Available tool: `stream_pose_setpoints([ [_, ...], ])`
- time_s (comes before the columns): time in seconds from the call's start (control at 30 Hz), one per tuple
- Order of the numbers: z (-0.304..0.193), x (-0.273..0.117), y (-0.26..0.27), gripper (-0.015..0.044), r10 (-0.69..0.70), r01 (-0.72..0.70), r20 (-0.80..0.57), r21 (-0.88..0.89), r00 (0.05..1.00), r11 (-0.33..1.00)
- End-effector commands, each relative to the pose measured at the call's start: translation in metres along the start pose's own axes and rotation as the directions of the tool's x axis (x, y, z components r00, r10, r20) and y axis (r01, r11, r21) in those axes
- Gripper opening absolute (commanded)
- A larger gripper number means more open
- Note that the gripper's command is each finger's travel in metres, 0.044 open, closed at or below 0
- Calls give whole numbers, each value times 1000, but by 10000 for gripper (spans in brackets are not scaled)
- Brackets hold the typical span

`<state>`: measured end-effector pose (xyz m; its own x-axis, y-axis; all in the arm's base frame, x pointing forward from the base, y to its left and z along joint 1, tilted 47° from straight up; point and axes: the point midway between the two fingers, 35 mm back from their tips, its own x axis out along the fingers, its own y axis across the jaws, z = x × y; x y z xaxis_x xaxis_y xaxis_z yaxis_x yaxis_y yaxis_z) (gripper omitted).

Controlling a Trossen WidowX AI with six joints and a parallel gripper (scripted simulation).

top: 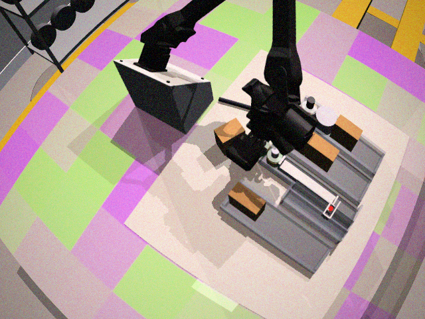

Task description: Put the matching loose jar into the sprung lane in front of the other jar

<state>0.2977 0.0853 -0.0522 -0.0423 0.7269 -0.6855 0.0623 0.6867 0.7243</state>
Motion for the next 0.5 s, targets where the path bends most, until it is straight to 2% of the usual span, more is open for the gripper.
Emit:
stream_pose_setpoints([
  [0.0, 9, -2, 2, 0, 3, -2, 19, -17, 1000, 1000],
  [0.47, 14, -2, 3, 0, 3, -2, 19, -17, 1000, 1000],
])
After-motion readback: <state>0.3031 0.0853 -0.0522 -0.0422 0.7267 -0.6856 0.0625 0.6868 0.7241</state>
